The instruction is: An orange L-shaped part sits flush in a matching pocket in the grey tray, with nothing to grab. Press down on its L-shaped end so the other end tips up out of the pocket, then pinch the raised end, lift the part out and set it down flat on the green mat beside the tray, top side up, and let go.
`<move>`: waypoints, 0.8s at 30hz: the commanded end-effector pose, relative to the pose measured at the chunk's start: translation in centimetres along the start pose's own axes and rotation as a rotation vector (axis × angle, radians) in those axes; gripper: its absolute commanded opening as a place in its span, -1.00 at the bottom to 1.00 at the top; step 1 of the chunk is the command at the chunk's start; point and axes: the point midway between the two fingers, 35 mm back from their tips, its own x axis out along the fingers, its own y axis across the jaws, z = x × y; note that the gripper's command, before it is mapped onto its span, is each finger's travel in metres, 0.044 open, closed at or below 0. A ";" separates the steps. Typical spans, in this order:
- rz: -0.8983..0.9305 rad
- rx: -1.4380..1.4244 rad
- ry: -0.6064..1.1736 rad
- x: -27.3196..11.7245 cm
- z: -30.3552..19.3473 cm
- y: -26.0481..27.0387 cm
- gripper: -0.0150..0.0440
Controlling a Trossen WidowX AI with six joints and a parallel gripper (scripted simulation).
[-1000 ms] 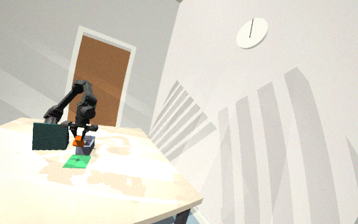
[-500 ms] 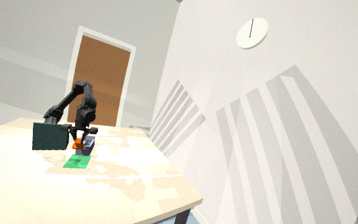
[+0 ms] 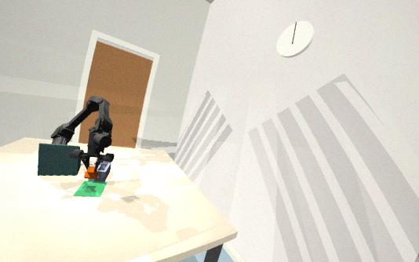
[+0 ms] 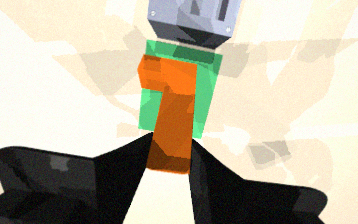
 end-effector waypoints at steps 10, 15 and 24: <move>-0.002 0.004 -0.004 2.1 0.1 0.0 -0.49; -0.002 0.004 -0.004 2.9 0.1 0.0 -0.49; -0.002 0.004 -0.005 3.9 0.1 0.0 -0.49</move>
